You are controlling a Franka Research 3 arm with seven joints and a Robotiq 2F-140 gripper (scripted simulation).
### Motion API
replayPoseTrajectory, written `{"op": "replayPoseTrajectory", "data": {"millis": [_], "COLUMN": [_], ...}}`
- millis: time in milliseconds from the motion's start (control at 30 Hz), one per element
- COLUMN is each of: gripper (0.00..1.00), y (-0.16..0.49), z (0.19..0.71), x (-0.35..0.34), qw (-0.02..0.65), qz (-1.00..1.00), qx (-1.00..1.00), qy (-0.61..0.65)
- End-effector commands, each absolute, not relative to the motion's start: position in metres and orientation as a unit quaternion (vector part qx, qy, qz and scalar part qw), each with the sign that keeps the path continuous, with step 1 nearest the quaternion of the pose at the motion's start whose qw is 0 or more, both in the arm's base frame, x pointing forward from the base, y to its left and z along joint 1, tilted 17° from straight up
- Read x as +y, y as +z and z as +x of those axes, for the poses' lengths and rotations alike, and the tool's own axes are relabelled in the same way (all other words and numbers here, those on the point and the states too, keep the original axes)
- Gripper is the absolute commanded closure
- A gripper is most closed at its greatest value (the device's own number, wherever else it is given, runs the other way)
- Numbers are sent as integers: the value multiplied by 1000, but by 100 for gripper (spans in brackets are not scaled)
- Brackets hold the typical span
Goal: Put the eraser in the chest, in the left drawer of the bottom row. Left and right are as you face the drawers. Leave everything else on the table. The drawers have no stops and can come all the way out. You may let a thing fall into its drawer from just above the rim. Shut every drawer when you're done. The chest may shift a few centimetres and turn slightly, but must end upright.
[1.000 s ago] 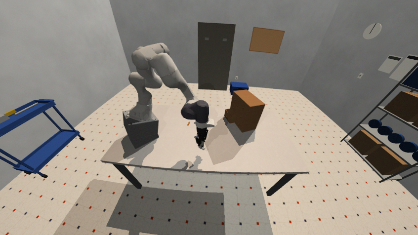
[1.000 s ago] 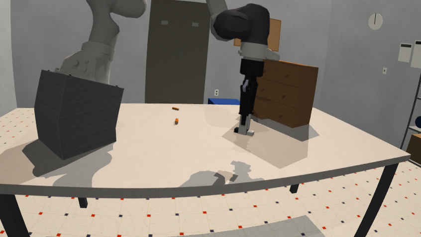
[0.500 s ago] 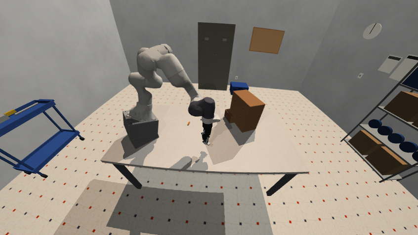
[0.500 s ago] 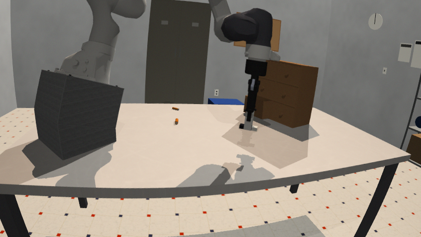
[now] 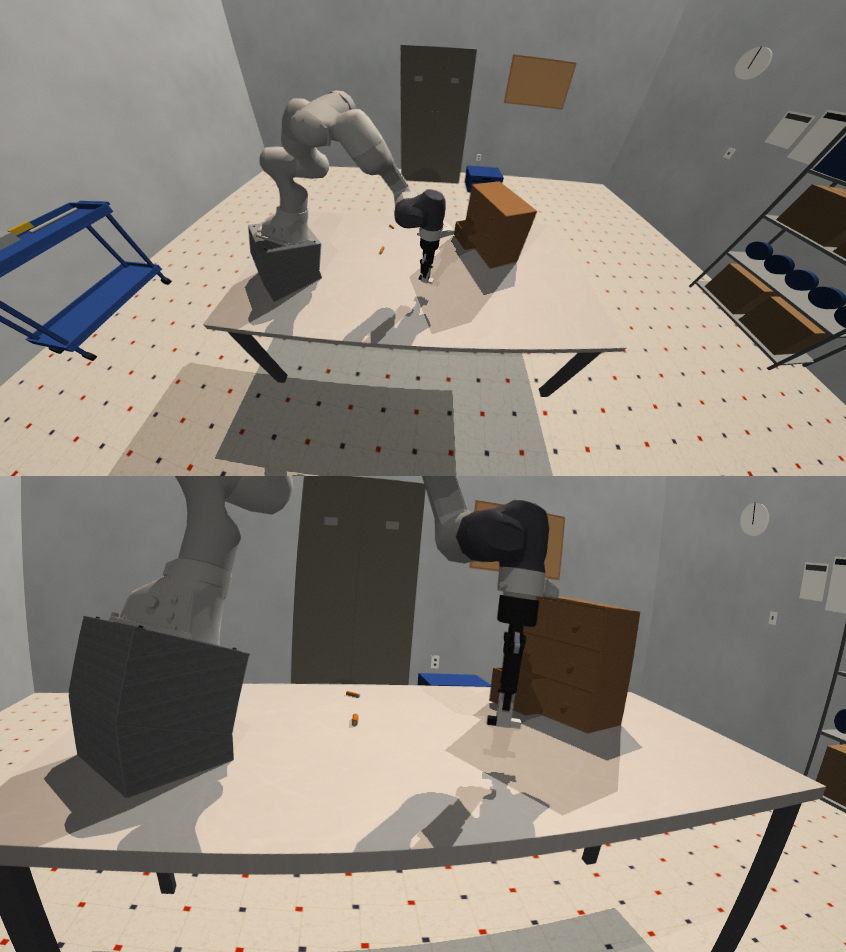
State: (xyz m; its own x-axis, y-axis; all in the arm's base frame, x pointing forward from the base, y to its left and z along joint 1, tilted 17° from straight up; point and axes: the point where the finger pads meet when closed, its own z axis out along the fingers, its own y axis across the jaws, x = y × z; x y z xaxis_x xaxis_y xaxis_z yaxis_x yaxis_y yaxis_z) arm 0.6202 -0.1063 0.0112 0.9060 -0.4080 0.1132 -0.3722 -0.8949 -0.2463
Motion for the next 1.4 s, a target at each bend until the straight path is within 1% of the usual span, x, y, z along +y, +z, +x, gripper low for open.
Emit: {"op": "replayPoseTrajectory", "data": {"millis": [0, 733, 1367], "gripper": [80, 80, 80], "y": [15, 45, 65], "z": [627, 666, 683], "x": [-90, 4, 68], "qw": [106, 95, 89], "qz": [-977, -990, -990], "qx": [167, 45, -32], "qy": [-80, -97, -108]}}
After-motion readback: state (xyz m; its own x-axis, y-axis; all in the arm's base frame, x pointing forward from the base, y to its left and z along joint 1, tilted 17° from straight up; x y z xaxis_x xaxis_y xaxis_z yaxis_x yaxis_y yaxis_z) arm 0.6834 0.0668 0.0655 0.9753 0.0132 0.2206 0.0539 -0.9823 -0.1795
